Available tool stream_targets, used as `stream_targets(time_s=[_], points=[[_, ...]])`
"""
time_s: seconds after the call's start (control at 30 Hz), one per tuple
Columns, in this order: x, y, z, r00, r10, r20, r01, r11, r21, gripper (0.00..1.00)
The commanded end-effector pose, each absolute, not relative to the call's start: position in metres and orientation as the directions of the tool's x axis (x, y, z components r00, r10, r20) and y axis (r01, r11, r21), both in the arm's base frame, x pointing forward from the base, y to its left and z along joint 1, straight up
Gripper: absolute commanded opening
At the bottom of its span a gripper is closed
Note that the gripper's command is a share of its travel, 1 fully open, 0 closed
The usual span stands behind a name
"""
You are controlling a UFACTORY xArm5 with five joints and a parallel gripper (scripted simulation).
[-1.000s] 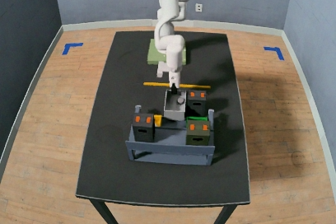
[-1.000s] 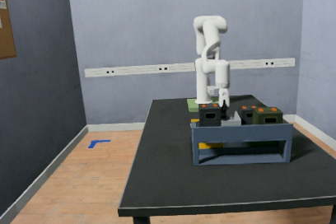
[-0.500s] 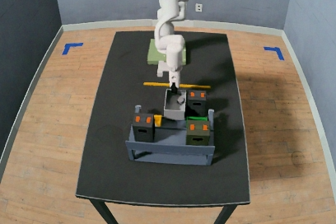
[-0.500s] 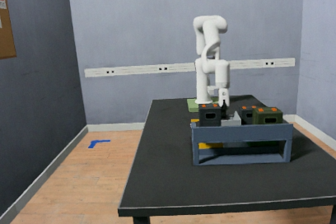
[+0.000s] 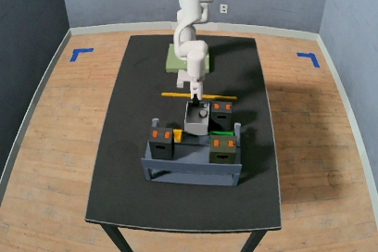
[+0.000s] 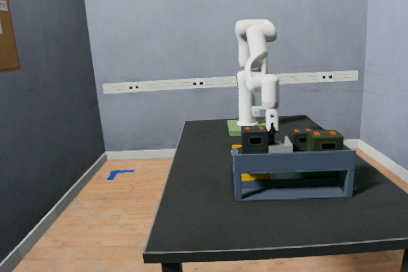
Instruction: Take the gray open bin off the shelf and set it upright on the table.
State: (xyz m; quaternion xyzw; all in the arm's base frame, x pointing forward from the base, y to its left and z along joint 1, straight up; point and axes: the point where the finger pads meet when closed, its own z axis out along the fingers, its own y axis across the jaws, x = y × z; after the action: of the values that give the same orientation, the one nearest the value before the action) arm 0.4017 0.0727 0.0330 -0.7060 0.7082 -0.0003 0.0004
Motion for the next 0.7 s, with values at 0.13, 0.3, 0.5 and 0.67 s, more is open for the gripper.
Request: stream_targets(time_s=[0.13,0.3,0.5,0.67], points=[[0.4037,0.073,0.0315,-0.003,-1.0,0.002,-1.0,0.003,-0.008,0.0],[0.4038,0.073,0.0292,-0.003,-1.0,0.002,-1.0,0.003,-0.008,0.0],[0.4038,0.073,0.0265,-0.003,-1.0,0.002,-1.0,0.003,-0.008,0.0],[0.4039,0.073,0.0243,-0.003,-1.0,0.002,-1.0,0.003,-0.008,0.0]])
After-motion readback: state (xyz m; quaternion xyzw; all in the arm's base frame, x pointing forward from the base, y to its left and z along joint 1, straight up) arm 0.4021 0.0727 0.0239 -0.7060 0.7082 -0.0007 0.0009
